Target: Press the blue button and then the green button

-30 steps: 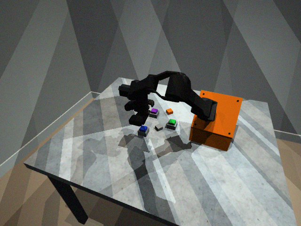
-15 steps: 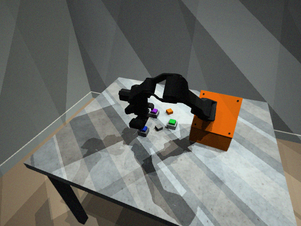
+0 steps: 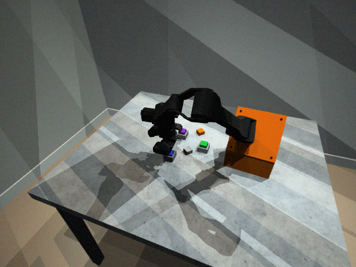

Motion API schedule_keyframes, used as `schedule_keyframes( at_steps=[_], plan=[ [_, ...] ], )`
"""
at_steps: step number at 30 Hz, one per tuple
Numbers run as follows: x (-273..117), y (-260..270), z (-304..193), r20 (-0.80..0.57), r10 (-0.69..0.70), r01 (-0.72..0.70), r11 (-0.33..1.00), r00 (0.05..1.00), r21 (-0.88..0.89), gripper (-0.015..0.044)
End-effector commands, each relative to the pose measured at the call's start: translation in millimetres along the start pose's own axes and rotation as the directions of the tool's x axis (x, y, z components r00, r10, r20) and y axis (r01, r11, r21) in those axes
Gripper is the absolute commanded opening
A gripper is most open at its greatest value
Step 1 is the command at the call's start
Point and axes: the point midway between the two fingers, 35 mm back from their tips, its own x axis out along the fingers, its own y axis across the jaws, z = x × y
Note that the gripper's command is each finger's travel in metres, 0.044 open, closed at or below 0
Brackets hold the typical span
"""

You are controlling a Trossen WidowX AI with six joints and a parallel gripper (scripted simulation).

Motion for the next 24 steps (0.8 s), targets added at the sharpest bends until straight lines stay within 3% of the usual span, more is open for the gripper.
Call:
schedule_keyframes(
  at_steps=[1,8,12,18,24],
  plan=[
    [1.4,0.1,-0.8,-0.003,-0.001,0.001,1.000,1.000,0.003,0.0020],
    [1.4,0.1,-0.8,-0.003,-0.001,0.001,1.000,1.000,0.003,0.0020],
    [-29.9,-0.1,-0.3,-0.003,-0.003,0.003,1.000,1.000,0.002,0.0020],
    [-35.0,-0.2,-0.2,-0.003,-0.003,0.003,1.000,1.000,0.003,0.0020],
    [-94.2,-0.3,-0.1,-0.003,-0.005,0.005,1.000,1.000,0.003,0.0020]
  ],
)
